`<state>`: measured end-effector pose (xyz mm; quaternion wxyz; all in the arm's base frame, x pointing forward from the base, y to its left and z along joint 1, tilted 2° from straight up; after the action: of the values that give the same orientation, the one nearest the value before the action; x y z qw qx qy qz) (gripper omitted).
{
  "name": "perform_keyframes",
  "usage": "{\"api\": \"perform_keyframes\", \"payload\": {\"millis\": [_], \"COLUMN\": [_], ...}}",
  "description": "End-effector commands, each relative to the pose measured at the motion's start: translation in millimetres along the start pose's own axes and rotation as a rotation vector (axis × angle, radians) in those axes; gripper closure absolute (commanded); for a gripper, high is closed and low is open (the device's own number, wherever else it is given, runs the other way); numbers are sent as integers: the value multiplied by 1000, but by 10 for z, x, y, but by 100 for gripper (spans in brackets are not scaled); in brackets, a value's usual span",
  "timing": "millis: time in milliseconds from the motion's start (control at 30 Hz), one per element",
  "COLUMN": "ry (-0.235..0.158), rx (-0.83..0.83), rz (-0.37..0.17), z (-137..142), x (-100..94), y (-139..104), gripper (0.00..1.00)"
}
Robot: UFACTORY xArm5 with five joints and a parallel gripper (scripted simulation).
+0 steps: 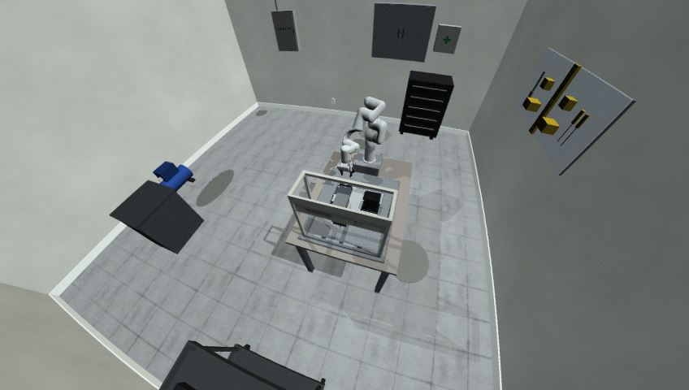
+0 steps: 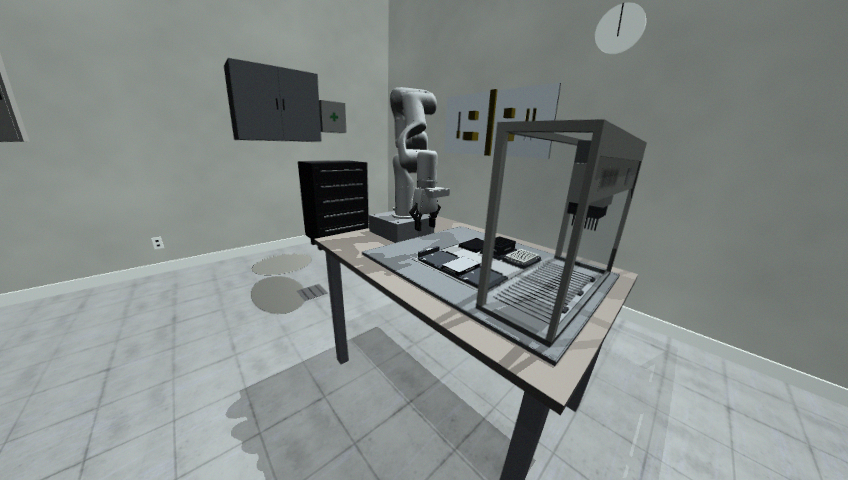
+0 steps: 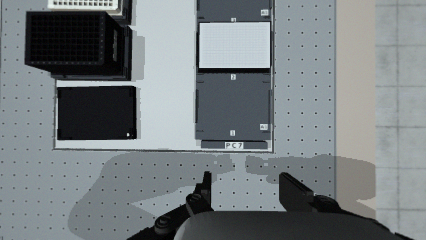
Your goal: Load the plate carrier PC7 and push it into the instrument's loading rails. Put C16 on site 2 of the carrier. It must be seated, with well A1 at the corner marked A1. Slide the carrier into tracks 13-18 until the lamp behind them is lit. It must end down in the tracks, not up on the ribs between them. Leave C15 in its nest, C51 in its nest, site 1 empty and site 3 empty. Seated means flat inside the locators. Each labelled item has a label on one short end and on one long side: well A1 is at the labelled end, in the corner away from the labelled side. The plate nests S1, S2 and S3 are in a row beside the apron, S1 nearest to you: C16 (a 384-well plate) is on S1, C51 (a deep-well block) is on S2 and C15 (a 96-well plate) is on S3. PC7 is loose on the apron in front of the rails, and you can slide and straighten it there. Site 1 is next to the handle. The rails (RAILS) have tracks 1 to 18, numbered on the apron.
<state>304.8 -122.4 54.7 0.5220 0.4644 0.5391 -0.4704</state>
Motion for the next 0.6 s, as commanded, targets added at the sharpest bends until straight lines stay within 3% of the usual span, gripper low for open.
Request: {"api": "perform_keyframes", "payload": {"millis": [0, 567], "ry": [-1, -1], "rx": [0, 0], "rz": [3, 3], "z": [7, 9], "x": [51, 302], "y": [10, 9], "gripper": [19, 19]}}
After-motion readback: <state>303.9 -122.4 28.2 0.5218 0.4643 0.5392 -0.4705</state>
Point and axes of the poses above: the point where the finger pads meet when closed, its own x axis out along the fingers, its own z axis across the jaws, y = z × x, the point moved 2 cm from there along -x, back along the fingers, and after that the axes turned 5 degrees about -x, right-handed, at the moved point
